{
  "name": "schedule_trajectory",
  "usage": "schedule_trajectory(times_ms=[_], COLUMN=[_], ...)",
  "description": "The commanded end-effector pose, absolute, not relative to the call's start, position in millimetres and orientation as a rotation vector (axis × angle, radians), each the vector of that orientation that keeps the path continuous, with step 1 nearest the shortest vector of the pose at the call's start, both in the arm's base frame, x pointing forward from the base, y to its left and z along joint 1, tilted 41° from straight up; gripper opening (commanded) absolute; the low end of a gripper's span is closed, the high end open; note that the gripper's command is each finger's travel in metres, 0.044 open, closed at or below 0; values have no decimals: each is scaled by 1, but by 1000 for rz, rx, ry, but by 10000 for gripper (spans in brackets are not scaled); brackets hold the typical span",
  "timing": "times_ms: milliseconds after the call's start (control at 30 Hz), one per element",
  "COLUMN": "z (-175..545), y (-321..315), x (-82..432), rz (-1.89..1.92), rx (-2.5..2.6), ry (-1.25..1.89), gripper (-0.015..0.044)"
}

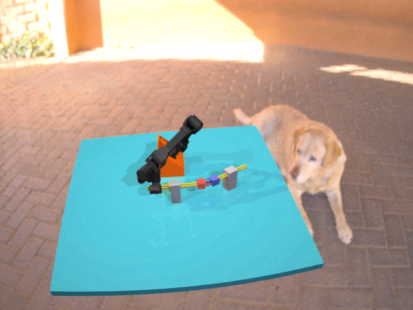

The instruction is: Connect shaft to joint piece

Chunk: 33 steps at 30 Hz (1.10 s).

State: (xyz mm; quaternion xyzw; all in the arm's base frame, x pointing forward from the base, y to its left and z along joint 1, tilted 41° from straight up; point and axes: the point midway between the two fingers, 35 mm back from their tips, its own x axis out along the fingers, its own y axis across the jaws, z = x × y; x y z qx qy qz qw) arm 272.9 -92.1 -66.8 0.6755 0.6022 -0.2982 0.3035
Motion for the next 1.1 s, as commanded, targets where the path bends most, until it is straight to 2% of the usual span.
schedule_trajectory(times_ms=[0, 433, 1067], z=[-67, -67, -42], y=[-92, -92, -112], x=[273, 273, 270], rz=[-788, -788, -787], rx=[1789, 1789, 1793], ry=[1598, 1598, 1599], gripper=[93, 434, 440])
